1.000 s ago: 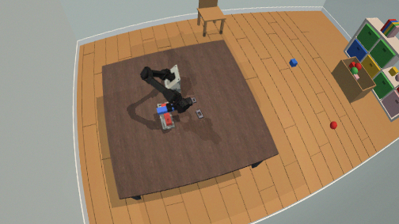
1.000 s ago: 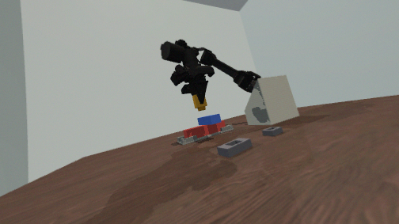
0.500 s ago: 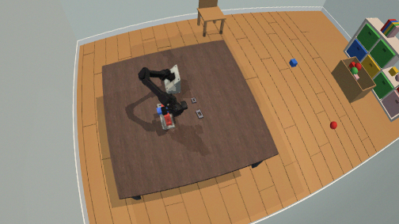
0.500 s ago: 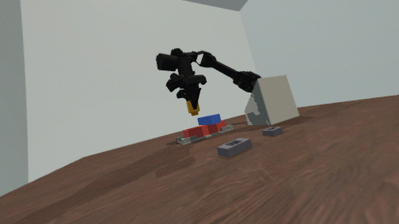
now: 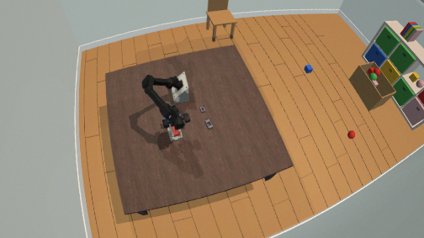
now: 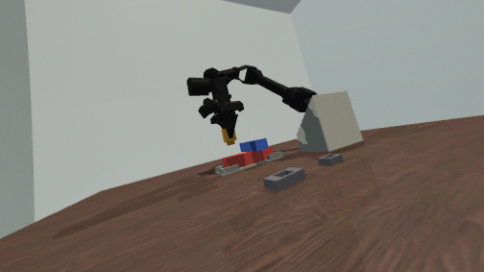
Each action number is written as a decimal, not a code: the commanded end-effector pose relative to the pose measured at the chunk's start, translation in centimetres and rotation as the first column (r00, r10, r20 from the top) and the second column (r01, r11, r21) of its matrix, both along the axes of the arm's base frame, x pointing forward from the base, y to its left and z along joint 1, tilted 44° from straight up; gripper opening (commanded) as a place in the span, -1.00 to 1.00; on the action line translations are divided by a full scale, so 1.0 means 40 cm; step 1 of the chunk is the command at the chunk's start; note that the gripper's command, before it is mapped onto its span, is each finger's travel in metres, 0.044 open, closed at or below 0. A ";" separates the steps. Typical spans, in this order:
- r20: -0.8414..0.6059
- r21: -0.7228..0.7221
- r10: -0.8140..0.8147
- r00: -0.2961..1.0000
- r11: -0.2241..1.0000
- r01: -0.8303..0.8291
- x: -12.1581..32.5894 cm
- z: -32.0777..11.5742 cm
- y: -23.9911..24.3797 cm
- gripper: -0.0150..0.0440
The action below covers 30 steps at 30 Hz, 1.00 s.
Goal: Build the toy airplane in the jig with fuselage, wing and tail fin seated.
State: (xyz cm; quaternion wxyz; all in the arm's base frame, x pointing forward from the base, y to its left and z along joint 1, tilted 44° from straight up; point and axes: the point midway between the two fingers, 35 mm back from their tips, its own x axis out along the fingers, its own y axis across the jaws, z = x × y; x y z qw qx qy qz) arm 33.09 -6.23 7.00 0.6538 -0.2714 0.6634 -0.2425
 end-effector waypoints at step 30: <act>0.003 -0.014 -0.001 1.000 1.000 0.001 0.006 0.022 -0.032 -0.27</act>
